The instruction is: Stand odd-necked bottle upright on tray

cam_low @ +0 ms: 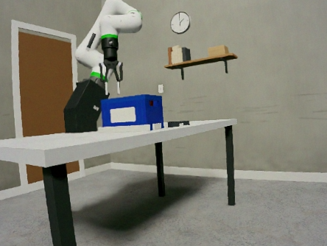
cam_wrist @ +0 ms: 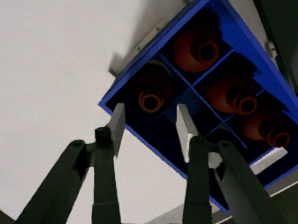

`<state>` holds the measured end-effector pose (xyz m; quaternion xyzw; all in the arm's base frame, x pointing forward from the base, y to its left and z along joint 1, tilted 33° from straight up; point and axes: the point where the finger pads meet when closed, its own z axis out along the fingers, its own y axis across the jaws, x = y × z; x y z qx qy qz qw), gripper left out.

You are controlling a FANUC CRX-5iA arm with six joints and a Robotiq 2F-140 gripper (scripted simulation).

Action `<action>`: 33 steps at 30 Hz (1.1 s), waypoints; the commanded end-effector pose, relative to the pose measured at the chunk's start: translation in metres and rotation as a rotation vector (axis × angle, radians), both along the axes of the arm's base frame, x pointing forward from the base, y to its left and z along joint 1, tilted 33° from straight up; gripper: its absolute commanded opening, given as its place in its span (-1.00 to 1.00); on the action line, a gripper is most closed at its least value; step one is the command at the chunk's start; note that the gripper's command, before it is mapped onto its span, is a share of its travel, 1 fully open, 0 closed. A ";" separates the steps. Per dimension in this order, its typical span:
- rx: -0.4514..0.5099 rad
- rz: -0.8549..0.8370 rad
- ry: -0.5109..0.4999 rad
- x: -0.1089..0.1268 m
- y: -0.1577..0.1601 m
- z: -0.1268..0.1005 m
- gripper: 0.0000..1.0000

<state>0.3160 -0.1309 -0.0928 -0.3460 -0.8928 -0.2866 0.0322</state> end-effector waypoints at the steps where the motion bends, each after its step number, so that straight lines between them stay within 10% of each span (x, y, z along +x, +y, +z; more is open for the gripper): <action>1: -0.001 0.000 -0.001 0.001 0.001 -0.002 -0.12; 33: -0.001 0.000 -0.001 0.003 0.009 -0.015 -0.12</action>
